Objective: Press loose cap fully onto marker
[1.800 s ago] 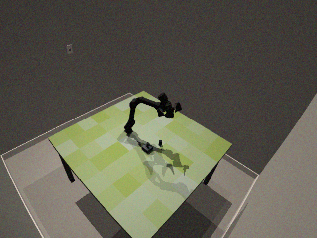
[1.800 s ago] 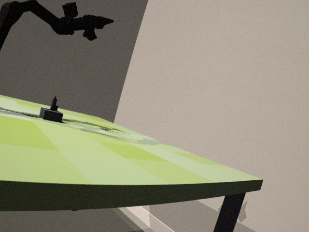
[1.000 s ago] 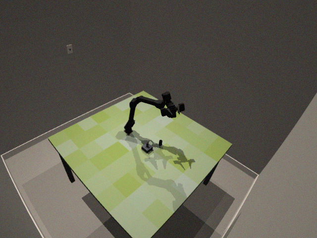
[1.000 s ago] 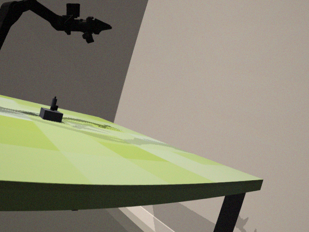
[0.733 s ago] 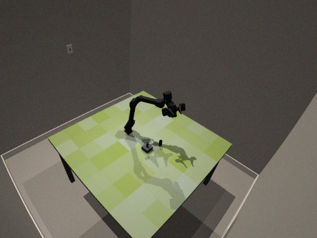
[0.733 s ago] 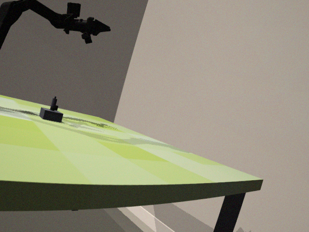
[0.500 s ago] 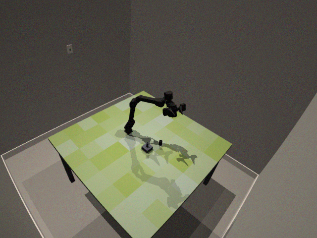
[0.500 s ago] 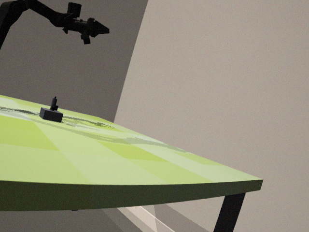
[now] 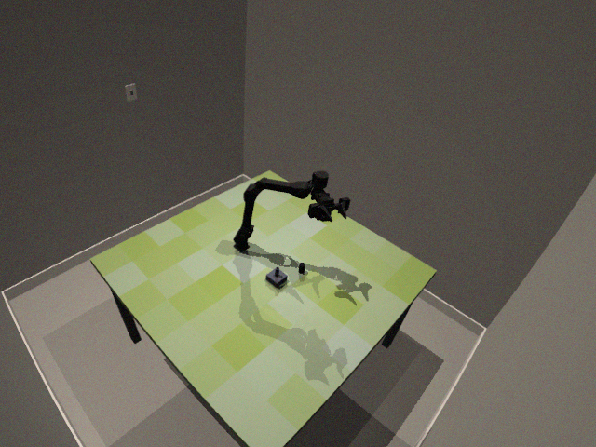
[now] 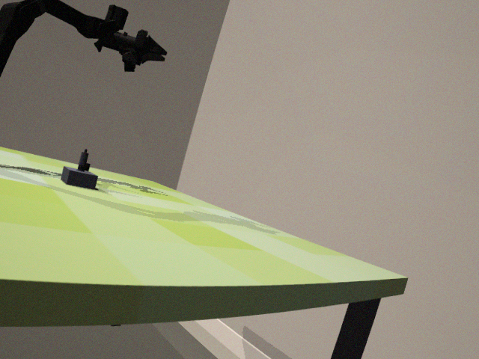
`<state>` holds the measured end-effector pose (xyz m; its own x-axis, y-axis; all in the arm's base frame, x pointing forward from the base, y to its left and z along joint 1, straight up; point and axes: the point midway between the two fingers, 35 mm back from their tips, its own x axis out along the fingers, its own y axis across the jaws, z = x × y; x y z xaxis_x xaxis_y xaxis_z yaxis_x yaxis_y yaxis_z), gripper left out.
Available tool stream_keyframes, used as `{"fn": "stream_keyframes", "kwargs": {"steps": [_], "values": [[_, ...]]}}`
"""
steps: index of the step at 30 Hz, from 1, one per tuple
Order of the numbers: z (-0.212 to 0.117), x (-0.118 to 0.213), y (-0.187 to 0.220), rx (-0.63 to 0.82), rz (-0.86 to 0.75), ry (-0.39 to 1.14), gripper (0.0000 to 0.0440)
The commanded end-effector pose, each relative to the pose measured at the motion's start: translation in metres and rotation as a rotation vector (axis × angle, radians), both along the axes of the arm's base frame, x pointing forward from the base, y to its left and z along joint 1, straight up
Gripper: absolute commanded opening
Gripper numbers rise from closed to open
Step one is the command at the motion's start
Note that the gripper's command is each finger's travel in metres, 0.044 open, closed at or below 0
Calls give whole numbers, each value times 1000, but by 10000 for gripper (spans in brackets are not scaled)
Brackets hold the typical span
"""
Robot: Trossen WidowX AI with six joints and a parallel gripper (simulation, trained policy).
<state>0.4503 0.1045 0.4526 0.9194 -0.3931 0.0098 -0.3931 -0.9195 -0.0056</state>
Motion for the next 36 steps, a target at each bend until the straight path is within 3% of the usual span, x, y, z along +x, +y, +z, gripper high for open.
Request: {"fn": "stream_keyframes", "kwargs": {"steps": [1,36], "values": [[-3,1,4,-15,26,38,319],[-87,1,26,-183,225,486,331]]}}
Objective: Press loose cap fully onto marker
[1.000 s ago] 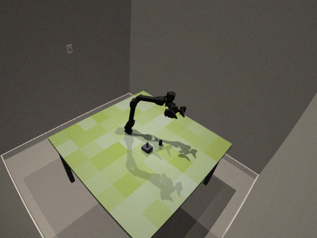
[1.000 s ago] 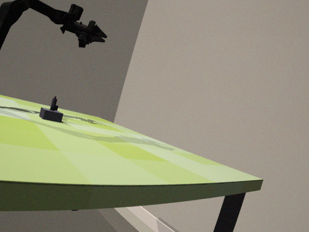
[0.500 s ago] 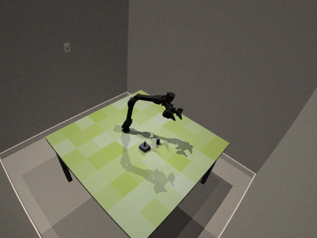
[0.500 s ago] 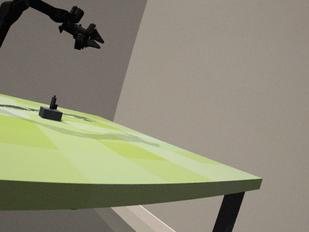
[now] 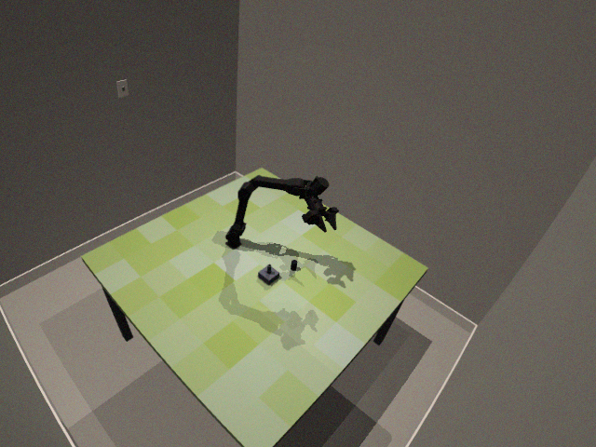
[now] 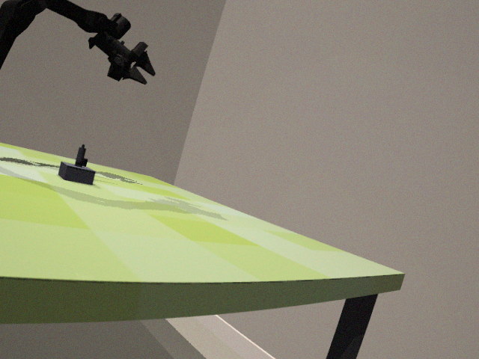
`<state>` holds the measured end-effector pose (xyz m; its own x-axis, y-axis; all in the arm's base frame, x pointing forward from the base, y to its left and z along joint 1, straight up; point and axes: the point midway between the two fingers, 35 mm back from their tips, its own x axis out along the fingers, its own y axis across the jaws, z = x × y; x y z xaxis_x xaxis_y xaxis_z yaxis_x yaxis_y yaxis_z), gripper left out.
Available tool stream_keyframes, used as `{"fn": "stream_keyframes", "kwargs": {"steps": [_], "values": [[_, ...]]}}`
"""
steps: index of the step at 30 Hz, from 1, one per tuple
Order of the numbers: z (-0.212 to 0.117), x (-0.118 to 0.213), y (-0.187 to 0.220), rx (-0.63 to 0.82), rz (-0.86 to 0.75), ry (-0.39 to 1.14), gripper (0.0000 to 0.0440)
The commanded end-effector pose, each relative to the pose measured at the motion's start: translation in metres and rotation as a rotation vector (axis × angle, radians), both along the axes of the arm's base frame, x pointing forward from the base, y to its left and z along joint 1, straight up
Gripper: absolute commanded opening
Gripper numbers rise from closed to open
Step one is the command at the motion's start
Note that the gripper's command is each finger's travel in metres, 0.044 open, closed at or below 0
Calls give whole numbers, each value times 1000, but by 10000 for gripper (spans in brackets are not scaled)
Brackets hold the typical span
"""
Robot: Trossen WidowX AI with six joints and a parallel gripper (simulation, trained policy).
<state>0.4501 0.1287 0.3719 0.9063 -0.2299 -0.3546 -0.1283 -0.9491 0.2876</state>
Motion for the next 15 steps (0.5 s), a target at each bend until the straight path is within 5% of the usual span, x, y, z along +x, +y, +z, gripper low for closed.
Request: {"fn": "stream_keyframes", "kwargs": {"steps": [1,15], "values": [[-9,1,2,-6,19,49,331],[-49,-6,4,-41,80,243,332]]}}
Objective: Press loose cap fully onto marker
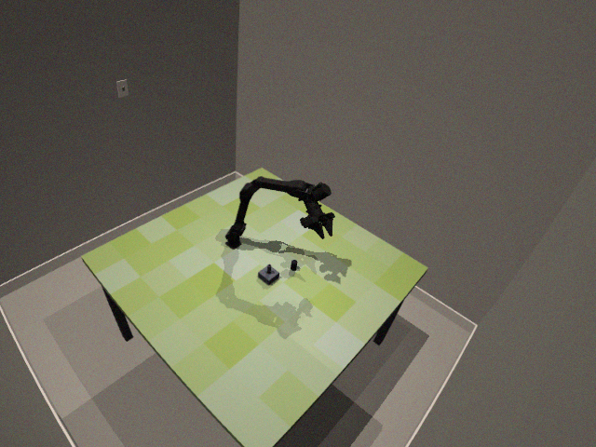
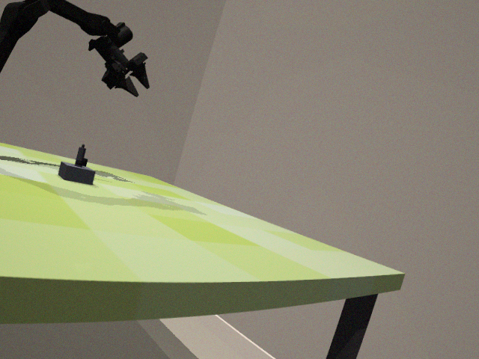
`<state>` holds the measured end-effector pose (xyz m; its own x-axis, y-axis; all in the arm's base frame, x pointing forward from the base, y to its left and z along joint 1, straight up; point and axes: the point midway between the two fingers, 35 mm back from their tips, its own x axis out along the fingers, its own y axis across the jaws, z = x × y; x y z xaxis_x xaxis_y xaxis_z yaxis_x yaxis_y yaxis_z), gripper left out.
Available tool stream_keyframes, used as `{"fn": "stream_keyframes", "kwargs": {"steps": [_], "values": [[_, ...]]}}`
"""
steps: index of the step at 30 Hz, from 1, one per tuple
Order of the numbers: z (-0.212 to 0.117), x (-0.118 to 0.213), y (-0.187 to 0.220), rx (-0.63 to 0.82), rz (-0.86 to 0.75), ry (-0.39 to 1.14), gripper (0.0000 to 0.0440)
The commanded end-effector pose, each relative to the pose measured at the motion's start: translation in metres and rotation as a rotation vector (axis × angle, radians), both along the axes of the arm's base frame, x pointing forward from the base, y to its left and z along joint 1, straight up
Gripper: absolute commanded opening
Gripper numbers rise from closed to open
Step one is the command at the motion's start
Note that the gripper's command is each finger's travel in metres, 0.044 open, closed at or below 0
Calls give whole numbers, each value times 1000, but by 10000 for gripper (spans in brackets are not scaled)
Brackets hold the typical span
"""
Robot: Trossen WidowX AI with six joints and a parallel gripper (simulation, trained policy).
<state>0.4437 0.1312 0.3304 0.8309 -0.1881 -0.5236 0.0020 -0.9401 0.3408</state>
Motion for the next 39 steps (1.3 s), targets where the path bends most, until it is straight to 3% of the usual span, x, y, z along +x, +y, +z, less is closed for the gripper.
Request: {"fn": "stream_keyframes", "kwargs": {"steps": [1,39], "values": [[-10,-1,1,-1,13,53,332],[-111,-39,-10,5,98,588,335]]}}
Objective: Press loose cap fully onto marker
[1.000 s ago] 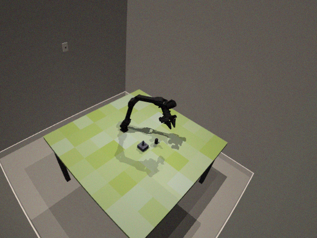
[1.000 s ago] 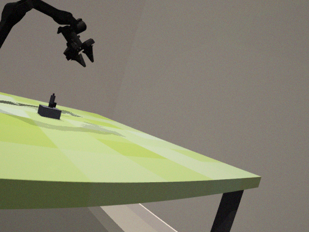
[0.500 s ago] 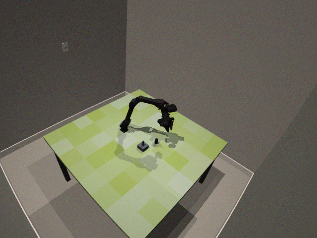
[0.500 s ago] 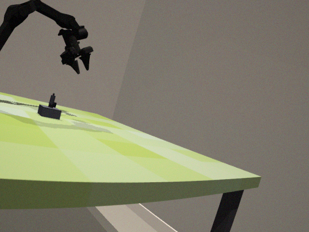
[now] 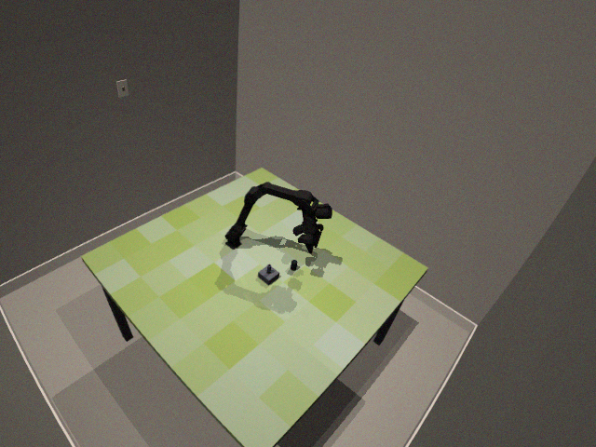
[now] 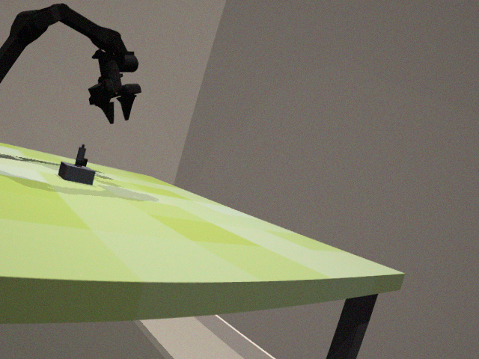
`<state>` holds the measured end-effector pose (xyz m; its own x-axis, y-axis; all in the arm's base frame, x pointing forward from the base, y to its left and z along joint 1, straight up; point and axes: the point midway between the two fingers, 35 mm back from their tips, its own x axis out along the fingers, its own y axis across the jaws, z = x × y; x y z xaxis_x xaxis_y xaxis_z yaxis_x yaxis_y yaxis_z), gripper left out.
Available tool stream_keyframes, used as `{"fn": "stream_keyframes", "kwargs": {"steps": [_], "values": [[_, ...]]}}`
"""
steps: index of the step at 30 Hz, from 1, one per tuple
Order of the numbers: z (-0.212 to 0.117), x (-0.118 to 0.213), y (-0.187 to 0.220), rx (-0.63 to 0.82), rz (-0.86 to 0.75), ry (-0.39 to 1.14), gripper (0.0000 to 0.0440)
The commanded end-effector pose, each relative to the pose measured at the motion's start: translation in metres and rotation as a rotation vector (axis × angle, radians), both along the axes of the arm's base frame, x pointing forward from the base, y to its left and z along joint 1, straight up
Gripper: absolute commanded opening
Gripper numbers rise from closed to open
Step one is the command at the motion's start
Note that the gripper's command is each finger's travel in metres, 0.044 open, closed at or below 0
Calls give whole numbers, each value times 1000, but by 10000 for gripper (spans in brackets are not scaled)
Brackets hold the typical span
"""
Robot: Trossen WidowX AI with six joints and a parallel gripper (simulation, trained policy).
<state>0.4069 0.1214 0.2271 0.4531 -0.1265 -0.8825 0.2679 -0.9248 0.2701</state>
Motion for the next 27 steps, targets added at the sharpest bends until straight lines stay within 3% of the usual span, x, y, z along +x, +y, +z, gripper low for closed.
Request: {"fn": "stream_keyframes", "kwargs": {"steps": [1,27], "values": [[-10,-3,0,9,-3,56,335],[-63,-35,-5,66,-14,382,338]]}}
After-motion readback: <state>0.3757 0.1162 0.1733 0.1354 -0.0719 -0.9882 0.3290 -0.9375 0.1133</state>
